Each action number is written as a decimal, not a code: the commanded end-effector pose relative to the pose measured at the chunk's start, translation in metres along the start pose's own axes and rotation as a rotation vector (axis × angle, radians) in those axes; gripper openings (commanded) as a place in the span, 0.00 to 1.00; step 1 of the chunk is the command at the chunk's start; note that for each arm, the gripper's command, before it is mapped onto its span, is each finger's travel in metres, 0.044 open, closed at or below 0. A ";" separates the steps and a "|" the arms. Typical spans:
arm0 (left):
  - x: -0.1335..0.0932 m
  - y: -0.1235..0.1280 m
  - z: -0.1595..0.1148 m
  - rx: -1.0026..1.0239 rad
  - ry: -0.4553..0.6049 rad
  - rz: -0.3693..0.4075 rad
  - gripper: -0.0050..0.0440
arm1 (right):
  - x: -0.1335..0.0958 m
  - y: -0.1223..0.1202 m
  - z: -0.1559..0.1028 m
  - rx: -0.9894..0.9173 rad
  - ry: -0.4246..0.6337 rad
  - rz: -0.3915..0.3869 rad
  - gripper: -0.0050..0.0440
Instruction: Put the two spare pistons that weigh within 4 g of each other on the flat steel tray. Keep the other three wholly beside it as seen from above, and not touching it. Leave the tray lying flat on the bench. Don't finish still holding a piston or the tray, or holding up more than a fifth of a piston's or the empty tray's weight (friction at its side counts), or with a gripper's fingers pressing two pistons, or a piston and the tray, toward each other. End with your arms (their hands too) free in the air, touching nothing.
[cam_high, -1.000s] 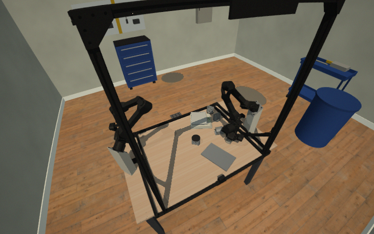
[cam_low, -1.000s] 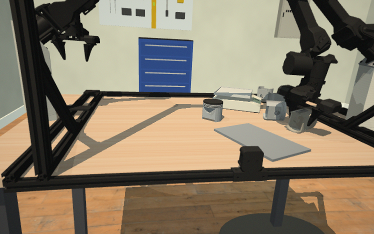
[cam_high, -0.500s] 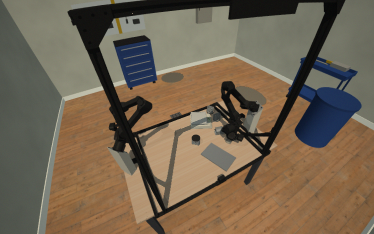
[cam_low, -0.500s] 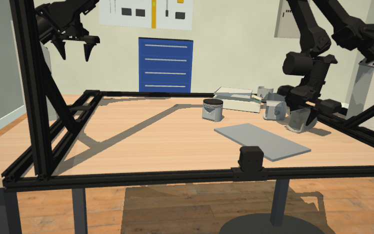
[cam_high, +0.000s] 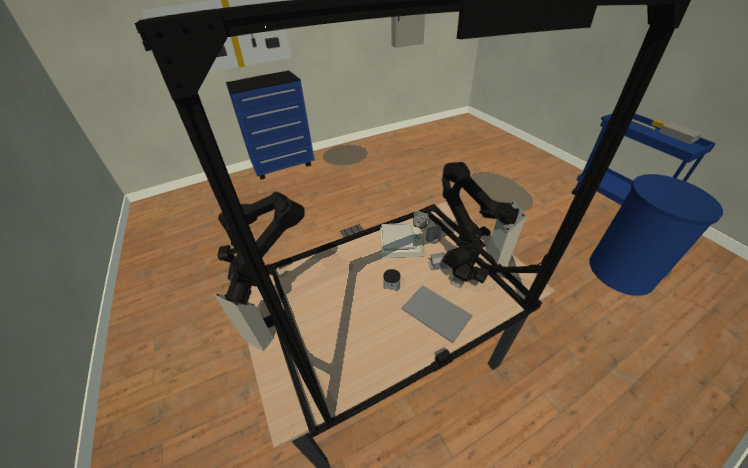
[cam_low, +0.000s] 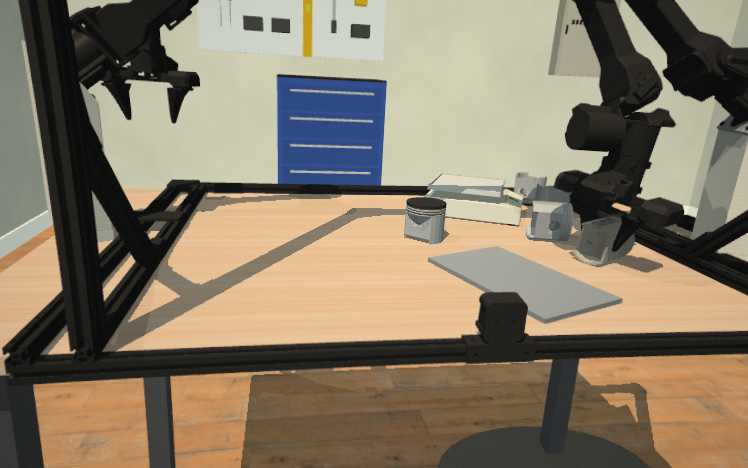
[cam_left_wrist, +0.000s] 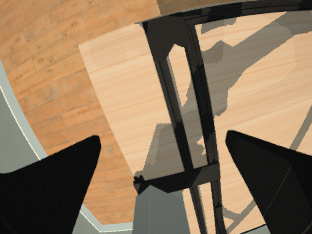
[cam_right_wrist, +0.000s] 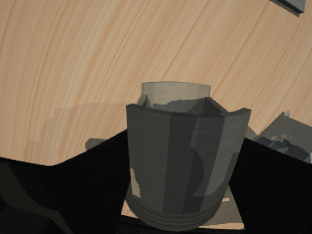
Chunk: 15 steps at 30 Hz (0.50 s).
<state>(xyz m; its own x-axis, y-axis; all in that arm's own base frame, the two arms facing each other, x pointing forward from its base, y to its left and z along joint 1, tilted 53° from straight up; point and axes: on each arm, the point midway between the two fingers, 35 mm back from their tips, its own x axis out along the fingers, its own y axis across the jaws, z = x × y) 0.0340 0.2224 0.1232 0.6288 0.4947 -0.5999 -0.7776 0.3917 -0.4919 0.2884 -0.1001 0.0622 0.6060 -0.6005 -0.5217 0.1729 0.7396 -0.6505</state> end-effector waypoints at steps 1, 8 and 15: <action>0.000 0.000 0.000 0.000 -0.001 -0.002 1.00 | -0.006 0.000 0.000 -0.002 -0.001 0.004 0.43; 0.000 0.000 0.000 0.000 -0.001 -0.002 1.00 | -0.016 -0.001 0.000 -0.002 -0.001 0.004 0.43; 0.000 0.000 0.000 0.000 -0.001 -0.002 1.00 | -0.026 -0.003 0.000 -0.002 -0.001 0.004 0.43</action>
<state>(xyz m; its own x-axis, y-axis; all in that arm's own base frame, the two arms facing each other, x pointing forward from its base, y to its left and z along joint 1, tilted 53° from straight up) 0.0340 0.2224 0.1232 0.6288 0.4947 -0.5999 -0.7776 0.3917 -0.4919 0.2752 -0.0893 0.0714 0.6036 -0.5929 -0.5330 0.1568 0.7438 -0.6498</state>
